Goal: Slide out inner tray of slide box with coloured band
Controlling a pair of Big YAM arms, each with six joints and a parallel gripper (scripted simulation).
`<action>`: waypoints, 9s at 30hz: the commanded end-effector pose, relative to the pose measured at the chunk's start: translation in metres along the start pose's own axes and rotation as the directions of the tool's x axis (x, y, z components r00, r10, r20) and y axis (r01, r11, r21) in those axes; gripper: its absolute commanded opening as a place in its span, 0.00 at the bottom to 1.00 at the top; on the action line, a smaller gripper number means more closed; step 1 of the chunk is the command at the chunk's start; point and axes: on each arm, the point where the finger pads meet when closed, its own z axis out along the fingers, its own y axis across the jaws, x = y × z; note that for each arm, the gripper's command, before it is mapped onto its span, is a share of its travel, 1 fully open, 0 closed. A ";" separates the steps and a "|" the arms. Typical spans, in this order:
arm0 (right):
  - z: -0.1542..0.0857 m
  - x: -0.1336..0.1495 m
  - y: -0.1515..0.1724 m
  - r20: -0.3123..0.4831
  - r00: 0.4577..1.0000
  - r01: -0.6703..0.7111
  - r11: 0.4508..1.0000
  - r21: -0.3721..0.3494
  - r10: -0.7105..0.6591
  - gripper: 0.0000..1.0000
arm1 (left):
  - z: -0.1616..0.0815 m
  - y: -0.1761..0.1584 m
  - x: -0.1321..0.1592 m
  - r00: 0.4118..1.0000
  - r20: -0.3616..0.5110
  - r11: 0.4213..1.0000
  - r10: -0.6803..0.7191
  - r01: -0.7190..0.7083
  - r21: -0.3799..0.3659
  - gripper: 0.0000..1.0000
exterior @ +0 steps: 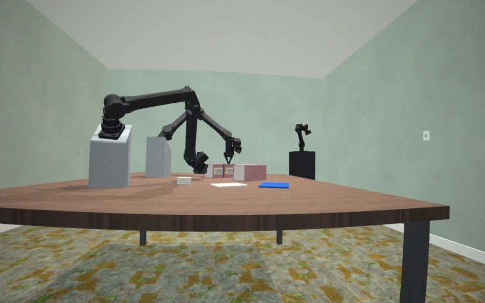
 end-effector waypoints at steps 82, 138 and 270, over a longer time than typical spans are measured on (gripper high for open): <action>0.049 -0.009 -0.039 -0.016 1.000 -0.012 1.000 0.001 0.012 0.00 | 0.045 0.001 0.031 0.995 -0.098 1.000 0.013 -0.015 -0.018 0.00; 0.060 -0.027 -0.060 0.019 1.000 0.000 0.999 0.033 0.000 0.00 | 0.045 -0.001 0.032 0.995 -0.097 1.000 0.013 -0.015 -0.018 0.00; 0.060 -0.027 -0.061 0.019 1.000 0.000 0.999 0.034 -0.001 0.00 | 0.045 -0.001 0.032 0.995 -0.098 1.000 0.014 -0.015 -0.018 0.00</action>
